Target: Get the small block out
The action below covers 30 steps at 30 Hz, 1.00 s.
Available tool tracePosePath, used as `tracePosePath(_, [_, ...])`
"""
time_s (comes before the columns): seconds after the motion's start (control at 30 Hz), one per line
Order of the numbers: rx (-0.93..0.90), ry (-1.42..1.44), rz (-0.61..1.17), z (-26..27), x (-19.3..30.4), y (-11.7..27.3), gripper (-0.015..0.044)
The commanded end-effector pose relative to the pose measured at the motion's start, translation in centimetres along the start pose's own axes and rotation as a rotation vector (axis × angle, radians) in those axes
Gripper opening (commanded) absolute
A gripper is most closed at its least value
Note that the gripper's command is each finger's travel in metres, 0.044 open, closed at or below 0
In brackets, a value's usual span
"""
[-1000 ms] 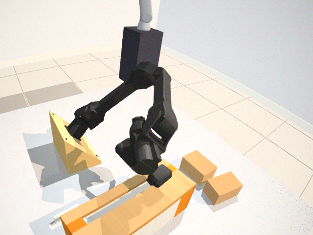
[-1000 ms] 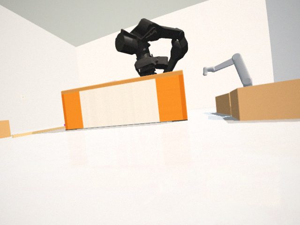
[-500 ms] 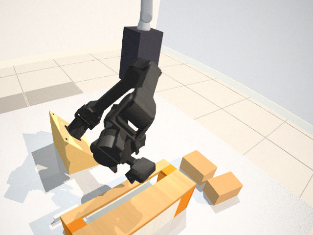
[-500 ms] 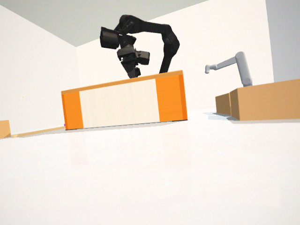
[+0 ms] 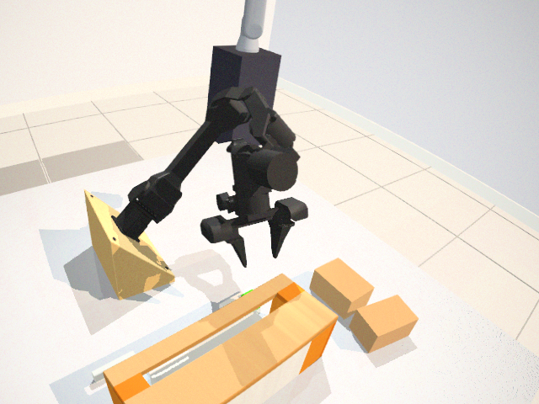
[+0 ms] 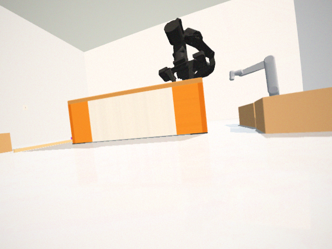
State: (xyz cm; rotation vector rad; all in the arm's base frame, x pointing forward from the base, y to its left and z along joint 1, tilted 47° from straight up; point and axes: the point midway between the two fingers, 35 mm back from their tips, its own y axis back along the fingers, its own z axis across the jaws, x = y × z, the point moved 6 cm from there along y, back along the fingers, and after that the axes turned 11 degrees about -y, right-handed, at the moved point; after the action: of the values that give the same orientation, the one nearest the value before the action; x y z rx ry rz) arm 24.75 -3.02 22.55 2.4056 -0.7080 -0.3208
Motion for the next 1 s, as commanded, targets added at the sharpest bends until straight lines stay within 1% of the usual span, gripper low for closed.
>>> tracePosePath(0.0, [0.036, 0.230, 0.054, -0.9, -2.6, 0.3, 0.0285])
tracePosePath(0.23, [0.036, 0.245, 0.057, -1.0, -2.8, 0.1, 0.0285])
tracePosePath(0.3, [0.025, 0.258, 0.053, -0.8, -3.1, -1.4, 0.0285])
tracePosePath(0.47, [0.027, 0.303, 0.056, -0.2, -5.2, -7.0, 0.0285])
tracePosePath(0.53, [0.040, 0.311, 0.059, -0.1, -6.0, -8.3, 0.0285])
tracePosePath(0.97, [0.039, 0.313, 0.059, 0.1, -6.2, -9.6, 0.0285])
